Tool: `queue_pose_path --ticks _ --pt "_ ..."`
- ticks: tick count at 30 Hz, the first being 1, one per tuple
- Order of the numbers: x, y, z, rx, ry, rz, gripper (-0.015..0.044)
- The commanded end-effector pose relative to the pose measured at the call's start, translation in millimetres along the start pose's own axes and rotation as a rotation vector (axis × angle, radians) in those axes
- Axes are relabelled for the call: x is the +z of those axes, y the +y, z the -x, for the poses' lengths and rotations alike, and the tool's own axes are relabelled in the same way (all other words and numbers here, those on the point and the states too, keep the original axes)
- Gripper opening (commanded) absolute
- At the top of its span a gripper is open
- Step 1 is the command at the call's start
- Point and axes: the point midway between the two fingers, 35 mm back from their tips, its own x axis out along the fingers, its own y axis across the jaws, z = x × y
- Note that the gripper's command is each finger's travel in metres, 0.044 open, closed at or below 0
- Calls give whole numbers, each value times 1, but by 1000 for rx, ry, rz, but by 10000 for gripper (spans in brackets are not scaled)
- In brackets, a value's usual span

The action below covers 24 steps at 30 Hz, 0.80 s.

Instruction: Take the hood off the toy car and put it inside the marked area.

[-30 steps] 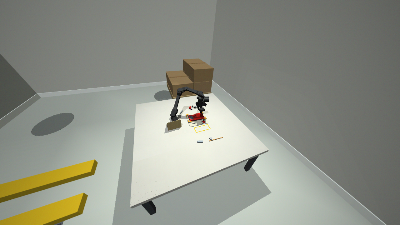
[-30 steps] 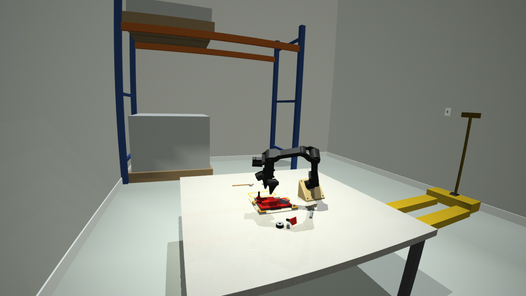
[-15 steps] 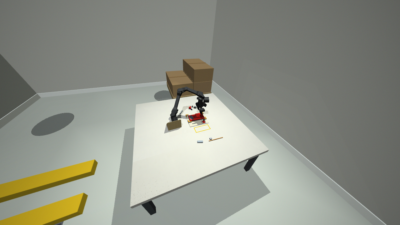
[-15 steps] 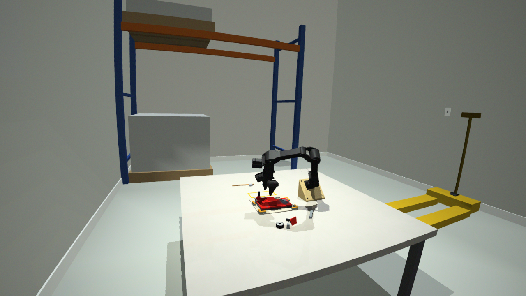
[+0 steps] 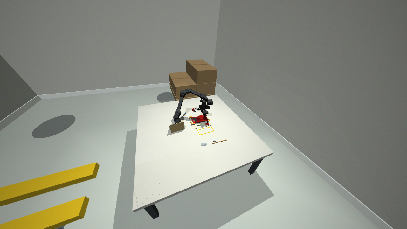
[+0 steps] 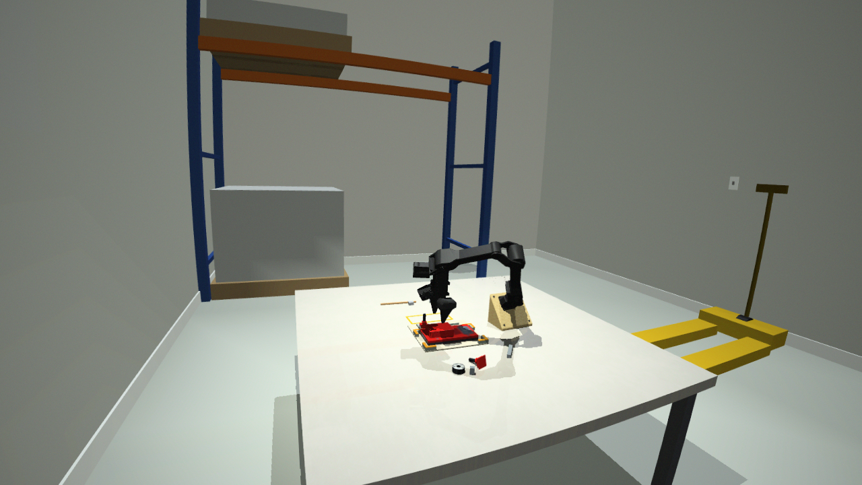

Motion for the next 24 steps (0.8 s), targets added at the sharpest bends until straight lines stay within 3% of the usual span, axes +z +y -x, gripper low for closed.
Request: queue_pose_path --ticks 1,24 --pt "-2 0 -3 7 2 -8 440" --pt "-3 1 -16 8 2 -8 440"
